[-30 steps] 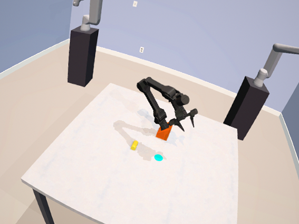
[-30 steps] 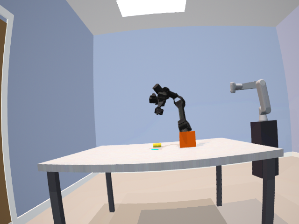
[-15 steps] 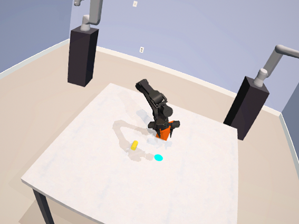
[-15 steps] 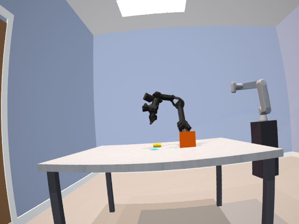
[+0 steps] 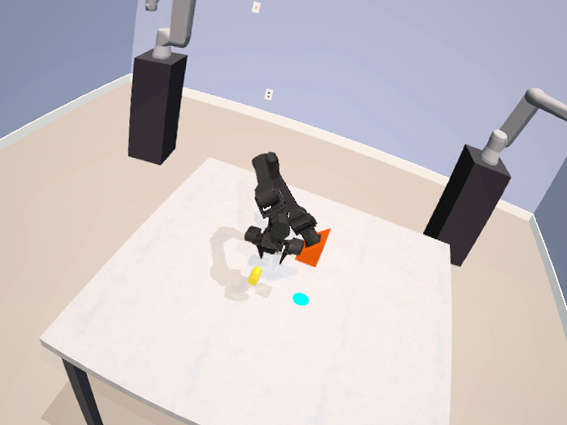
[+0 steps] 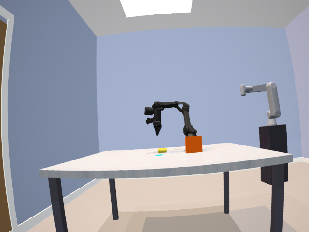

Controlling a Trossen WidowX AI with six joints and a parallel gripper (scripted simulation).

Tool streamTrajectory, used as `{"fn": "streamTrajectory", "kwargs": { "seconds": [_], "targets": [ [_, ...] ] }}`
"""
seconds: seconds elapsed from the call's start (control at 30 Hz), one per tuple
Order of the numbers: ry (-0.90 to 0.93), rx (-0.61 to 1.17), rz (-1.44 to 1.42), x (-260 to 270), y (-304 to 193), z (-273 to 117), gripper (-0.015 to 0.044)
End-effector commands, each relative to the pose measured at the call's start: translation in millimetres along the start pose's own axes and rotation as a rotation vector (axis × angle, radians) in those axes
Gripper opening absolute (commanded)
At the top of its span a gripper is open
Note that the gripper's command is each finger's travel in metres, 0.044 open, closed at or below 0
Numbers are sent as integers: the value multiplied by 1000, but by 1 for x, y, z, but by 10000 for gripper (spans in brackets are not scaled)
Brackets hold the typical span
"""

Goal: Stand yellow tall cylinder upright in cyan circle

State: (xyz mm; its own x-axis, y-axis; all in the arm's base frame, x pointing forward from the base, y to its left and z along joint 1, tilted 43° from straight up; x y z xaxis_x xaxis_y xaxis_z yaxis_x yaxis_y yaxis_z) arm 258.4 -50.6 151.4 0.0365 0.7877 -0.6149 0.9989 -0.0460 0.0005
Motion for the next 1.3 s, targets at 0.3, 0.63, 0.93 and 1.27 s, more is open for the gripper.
{"fn": "streamTrajectory", "kwargs": {
  "seconds": [0.3,0.63,0.93,1.27],
  "targets": [
    [-81,95,-28,-41,-11,23,309],
    [-88,94,-27,-50,-22,113,309],
    [-90,95,-27,-51,-23,118,231],
    [-90,95,-27,-51,-23,118,105]
  ]
}}
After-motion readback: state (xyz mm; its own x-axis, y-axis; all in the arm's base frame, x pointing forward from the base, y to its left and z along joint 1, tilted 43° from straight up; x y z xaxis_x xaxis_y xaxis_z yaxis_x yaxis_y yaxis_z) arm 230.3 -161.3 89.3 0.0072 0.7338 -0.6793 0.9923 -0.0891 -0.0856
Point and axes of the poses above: the point midway between the two fingers, 35 mm back from their tips, its own z axis out along the fingers, its own x axis across the jaws, y = z × x, the point moved 1 cm from there along -z, back along the fingers, and after that the axes turned 5 degrees about -z, right-handed, at the moved point
